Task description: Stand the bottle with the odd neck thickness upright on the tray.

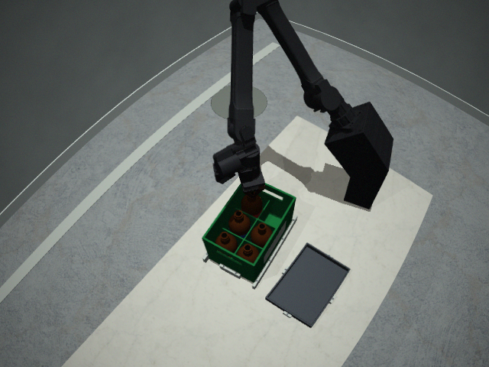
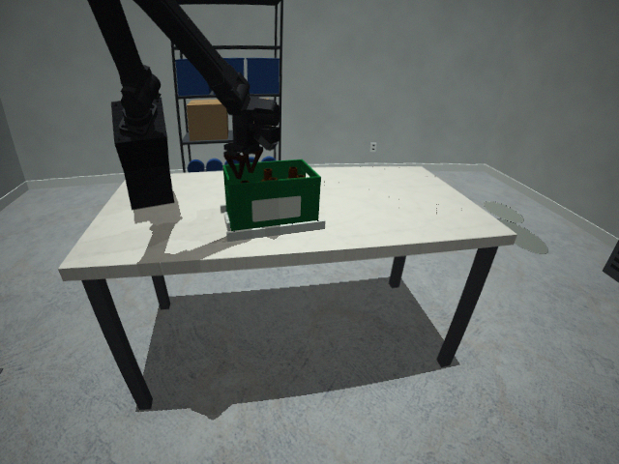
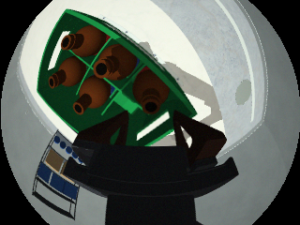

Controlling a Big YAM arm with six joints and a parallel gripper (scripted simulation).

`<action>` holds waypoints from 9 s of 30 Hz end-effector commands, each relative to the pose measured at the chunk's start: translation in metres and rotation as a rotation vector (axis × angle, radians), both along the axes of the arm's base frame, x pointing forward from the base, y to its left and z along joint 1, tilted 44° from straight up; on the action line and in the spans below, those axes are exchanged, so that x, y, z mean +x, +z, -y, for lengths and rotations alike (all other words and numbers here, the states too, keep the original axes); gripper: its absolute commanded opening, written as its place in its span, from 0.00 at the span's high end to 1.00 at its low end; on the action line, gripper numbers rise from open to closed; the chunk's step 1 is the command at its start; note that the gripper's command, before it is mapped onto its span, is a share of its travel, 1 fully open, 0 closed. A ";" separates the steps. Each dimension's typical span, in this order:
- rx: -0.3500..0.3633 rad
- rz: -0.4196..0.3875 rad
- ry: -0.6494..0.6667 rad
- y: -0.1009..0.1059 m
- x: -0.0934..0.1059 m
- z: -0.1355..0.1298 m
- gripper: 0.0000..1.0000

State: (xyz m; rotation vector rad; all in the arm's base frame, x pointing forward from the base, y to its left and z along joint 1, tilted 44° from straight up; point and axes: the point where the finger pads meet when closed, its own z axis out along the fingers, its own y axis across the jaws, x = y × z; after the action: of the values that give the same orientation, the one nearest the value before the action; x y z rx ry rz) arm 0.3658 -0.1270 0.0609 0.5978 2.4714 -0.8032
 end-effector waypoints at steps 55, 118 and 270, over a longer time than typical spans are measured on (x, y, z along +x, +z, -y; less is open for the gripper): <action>-0.001 0.002 0.005 -0.001 0.001 0.002 0.39; -0.003 0.005 -0.002 -0.028 0.011 0.030 0.39; 0.001 0.010 0.010 -0.015 0.008 0.011 0.39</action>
State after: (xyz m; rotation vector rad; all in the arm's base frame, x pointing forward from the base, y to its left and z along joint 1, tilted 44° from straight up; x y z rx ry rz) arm 0.3729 -0.1494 0.0350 0.5947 2.4819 -0.8091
